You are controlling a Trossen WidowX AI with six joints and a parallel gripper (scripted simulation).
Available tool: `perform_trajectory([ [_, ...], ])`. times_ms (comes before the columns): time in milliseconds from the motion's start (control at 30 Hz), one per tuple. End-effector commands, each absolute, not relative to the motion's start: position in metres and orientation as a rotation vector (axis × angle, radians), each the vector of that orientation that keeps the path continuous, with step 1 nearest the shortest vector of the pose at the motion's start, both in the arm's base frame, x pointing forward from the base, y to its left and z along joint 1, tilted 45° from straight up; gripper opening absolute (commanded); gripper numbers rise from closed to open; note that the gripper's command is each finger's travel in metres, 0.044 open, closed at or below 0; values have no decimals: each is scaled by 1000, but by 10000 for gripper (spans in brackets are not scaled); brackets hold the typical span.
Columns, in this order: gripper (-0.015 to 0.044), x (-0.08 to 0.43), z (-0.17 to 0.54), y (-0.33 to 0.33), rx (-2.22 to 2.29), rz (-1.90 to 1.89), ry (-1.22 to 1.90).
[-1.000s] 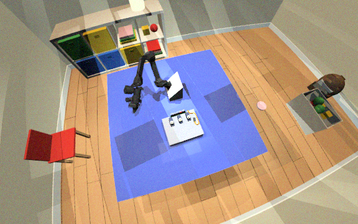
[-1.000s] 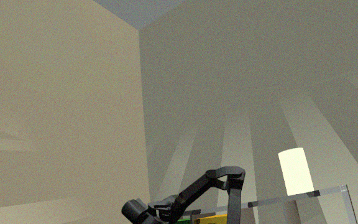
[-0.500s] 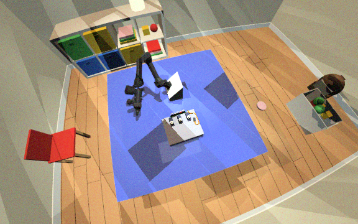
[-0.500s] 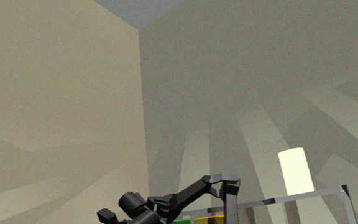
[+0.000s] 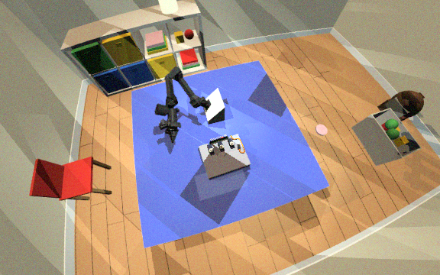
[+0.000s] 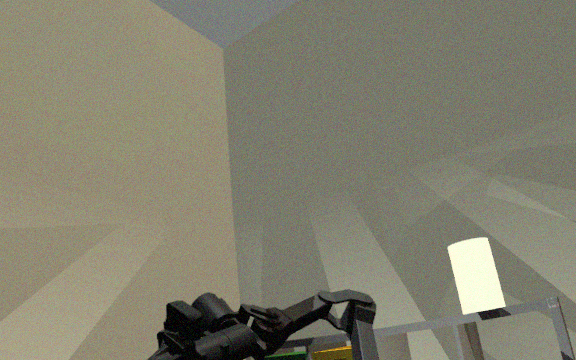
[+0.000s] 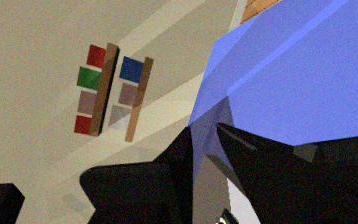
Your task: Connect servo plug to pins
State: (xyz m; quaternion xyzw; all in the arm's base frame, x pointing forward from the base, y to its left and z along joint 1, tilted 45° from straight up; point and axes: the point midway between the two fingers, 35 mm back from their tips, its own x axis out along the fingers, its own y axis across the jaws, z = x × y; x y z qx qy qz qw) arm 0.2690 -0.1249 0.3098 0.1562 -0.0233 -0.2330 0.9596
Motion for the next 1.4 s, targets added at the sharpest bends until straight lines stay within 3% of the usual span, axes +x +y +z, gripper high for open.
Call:
perform_trajectory([
  [0,115,281,312,-107,265,-394,-37],
  [700,115,316,326,-4,-2,-14,-49],
  [1367,115,375,277,2,-403,-6,296],
])
